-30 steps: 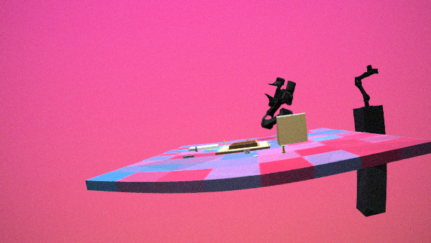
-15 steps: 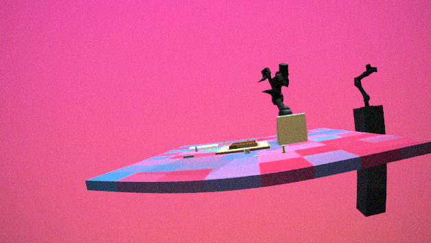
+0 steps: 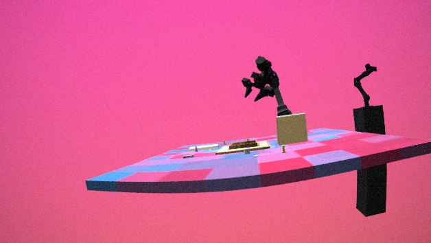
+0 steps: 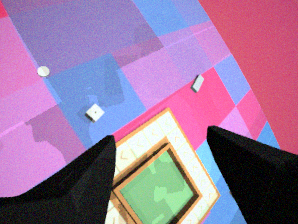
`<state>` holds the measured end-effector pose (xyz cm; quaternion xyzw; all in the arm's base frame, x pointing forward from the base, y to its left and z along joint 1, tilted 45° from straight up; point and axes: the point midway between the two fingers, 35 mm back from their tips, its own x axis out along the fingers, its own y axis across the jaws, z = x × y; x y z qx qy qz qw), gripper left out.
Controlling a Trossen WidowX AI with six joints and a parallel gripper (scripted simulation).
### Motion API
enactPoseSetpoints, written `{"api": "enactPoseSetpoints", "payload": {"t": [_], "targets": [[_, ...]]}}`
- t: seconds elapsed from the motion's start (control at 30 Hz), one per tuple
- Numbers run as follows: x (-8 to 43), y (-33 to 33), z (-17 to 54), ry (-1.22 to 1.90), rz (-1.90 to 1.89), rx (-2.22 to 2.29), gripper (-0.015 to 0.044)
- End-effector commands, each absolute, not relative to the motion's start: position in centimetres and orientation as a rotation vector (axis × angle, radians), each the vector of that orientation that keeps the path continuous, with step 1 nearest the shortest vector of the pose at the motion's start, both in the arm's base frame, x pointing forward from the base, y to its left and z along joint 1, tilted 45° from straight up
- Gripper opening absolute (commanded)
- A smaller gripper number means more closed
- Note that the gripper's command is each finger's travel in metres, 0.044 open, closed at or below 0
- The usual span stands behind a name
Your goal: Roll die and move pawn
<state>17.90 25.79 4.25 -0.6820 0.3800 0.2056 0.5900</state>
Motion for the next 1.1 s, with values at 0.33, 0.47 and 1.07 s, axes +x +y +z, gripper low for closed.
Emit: {"api": "enactPoseSetpoints", "payload": {"t": [0.33,0.47,1.07], "targets": [[24.3,19.8,-11.5,1.492,-0.226,-0.929,0.0275],[24.6,17.8,-14.5,1.56,-0.381,-0.813,0.0275],[24.9,16.2,-15.3,1.559,-0.382,-0.814,0.0275]]}}
